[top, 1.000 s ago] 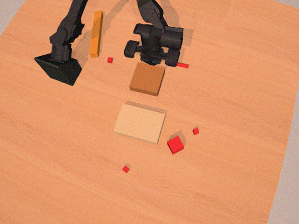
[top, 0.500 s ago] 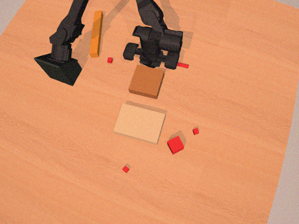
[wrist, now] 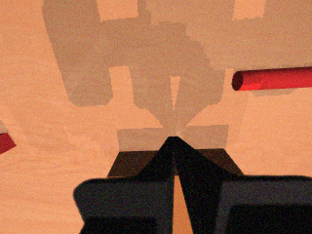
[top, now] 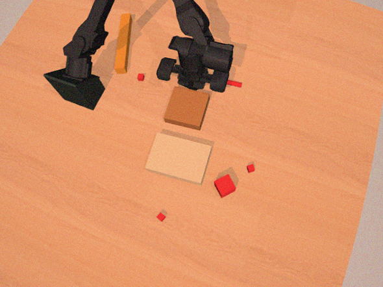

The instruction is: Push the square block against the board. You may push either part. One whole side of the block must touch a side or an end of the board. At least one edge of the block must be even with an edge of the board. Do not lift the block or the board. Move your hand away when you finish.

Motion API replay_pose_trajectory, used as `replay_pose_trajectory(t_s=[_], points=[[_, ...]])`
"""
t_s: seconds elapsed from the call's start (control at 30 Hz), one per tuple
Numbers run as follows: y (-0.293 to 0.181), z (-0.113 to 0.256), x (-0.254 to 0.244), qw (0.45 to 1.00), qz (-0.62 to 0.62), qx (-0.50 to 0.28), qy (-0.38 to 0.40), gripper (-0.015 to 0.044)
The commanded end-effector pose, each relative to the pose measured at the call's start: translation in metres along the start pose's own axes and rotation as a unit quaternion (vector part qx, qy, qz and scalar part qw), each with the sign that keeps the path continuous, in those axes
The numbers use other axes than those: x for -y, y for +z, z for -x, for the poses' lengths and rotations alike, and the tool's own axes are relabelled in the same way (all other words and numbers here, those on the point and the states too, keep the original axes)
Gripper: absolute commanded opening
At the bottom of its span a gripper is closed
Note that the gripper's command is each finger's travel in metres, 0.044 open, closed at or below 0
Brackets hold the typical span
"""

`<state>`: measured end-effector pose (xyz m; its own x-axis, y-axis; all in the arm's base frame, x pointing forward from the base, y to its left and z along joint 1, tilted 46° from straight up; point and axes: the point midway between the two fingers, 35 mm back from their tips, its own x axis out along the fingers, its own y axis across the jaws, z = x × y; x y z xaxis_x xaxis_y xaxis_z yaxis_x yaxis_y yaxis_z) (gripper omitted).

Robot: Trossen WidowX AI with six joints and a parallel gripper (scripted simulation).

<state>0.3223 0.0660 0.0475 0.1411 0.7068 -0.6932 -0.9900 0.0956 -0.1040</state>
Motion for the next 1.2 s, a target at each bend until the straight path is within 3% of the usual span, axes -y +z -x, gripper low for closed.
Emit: replay_pose_trajectory(t_s=[0.0, 1.17], points=[[-0.004, -0.001, -0.001, 1.000, 0.001, 0.000, 0.002, 0.0000], [-0.028, -0.001, -0.002, 1.000, 0.001, 0.000, 0.002, 0.0000]])
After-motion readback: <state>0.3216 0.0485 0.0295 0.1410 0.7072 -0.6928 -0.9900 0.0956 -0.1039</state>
